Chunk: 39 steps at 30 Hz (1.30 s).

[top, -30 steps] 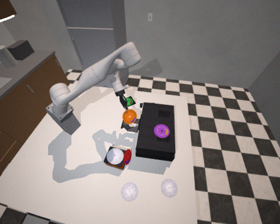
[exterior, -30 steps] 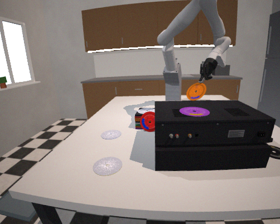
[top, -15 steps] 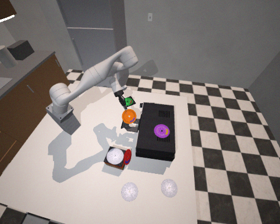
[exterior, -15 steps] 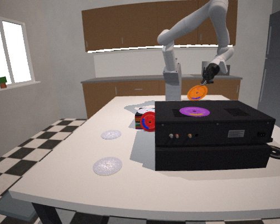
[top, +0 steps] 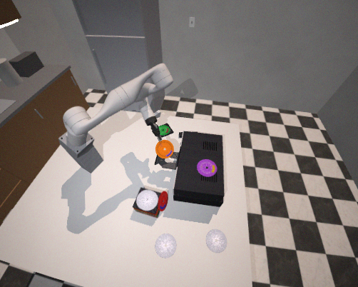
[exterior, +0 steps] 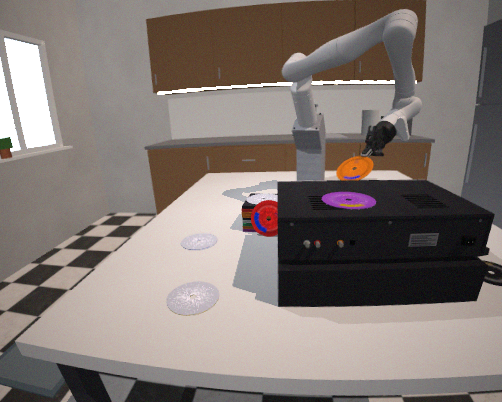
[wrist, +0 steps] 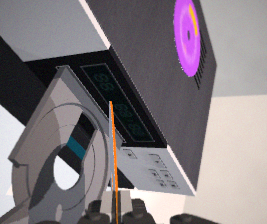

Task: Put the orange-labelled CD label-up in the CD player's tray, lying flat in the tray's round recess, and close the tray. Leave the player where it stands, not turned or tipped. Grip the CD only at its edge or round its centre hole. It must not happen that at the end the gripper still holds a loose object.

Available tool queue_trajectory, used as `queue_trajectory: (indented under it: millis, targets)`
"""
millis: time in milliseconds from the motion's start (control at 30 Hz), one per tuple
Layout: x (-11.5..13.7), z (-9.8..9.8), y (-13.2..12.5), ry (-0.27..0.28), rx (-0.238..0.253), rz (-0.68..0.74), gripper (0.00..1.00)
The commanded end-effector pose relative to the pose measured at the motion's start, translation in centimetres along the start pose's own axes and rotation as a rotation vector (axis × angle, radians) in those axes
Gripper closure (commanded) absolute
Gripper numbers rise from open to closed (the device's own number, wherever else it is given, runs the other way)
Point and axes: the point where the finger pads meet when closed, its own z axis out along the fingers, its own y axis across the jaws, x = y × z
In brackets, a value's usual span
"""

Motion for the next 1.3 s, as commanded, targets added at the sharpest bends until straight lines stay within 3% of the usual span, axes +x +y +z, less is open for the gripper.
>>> queue_trajectory:
  millis: [0, 533, 1267]
  targets:
    - [-0.19, -0.18, -0.82, 0.003, -0.02, -0.011, 0.89]
    - [-0.2, -0.16, -1.42, 0.004, -0.065, -0.01, 0.89]
    - [-0.2, -0.16, -1.48, 0.004, -0.069, -0.01, 0.89]
